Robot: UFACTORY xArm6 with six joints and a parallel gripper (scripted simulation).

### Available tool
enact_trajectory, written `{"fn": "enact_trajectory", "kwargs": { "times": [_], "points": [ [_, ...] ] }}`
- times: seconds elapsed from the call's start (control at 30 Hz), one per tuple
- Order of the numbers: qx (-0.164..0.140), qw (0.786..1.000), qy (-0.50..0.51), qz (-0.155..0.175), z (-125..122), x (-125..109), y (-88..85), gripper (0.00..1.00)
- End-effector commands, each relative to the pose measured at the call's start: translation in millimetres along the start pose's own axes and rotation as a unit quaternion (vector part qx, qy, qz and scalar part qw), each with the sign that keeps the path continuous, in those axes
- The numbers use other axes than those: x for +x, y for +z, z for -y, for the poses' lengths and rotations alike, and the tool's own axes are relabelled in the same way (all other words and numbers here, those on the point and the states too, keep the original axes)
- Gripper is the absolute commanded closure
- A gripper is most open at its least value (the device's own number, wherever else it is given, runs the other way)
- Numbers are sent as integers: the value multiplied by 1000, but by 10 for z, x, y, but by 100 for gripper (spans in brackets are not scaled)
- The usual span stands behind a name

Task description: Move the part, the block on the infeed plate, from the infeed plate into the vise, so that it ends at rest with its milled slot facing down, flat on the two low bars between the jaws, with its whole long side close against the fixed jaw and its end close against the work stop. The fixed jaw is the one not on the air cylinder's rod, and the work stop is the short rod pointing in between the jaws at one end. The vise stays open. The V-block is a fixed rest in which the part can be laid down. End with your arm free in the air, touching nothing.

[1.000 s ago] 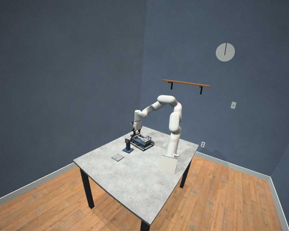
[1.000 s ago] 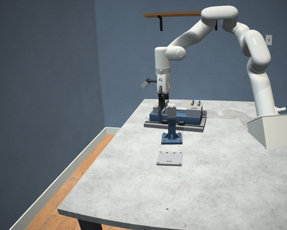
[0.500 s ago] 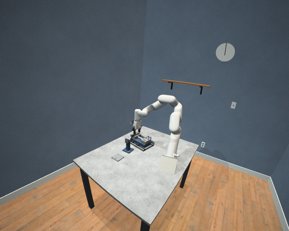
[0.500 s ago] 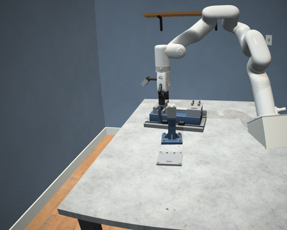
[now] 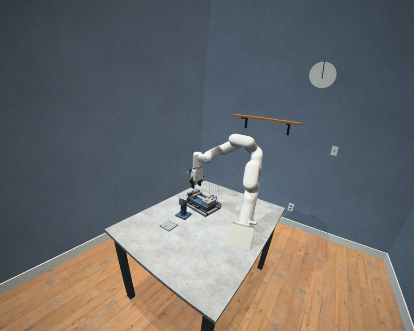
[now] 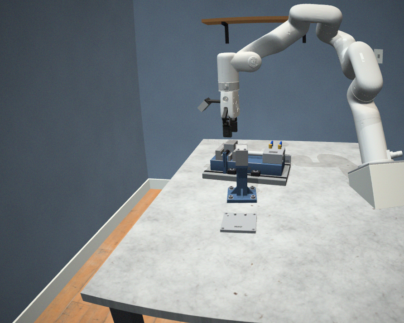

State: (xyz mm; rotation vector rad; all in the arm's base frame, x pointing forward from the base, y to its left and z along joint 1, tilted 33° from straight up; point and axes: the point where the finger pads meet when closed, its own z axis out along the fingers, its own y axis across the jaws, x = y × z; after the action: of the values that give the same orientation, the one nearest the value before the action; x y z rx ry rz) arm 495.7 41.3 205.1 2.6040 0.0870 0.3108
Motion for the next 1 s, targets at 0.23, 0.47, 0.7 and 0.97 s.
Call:
{"fn": "enact_trajectory", "kwargs": {
  "times": [0.23,0.47,0.7,0.97],
  "points": [
    [0,1000,1,-2,-2,12,-269,19],
    [0,1000,1,-2,-2,12,-307,19],
    [0,1000,1,-2,-2,11,-312,100],
    [0,1000,1,-2,-2,11,-312,100]
  ]
}}
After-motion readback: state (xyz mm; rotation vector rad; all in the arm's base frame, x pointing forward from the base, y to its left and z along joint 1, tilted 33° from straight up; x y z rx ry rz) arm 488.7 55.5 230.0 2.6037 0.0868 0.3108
